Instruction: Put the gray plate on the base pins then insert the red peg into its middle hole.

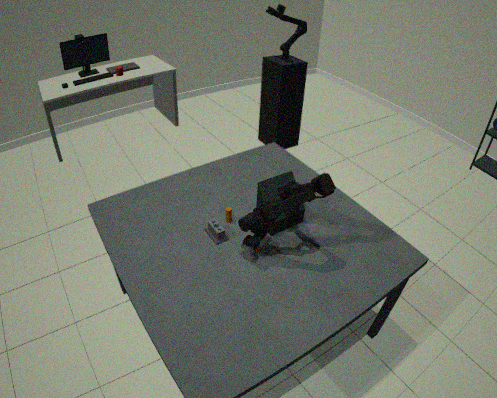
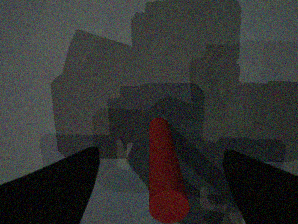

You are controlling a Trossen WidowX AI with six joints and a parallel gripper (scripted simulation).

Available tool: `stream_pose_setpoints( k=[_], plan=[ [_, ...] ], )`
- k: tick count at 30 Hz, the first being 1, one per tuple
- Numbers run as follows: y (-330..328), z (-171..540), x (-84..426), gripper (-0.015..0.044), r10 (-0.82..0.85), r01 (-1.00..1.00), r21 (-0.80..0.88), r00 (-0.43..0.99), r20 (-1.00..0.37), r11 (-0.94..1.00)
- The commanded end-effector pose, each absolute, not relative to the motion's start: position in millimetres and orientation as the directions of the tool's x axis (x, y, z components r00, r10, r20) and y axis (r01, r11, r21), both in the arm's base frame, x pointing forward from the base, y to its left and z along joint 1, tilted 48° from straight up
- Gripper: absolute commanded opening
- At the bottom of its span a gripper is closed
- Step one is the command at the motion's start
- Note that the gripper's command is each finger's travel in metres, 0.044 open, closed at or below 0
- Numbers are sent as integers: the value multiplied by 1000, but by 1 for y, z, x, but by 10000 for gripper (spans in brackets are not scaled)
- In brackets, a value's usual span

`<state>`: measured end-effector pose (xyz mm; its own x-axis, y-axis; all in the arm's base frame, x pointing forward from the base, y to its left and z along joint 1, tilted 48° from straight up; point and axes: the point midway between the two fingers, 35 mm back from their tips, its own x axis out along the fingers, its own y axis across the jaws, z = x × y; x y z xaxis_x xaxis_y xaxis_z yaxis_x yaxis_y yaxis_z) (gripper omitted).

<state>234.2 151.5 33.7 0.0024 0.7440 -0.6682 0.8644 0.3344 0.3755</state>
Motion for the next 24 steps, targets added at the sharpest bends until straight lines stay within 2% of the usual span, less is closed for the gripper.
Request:
stream_pose_setpoints(
  k=[1, 7, 24],
  plan=[
    [151, 33, 235, 151, 740, 866, 372, 4, -672, 333],
    [151, 33, 235, 0, 740, 866, 372, 4, -672, 333],
    [151, 33, 235, 0, 740, 866, 372, 4, -672, 333]
  ],
)
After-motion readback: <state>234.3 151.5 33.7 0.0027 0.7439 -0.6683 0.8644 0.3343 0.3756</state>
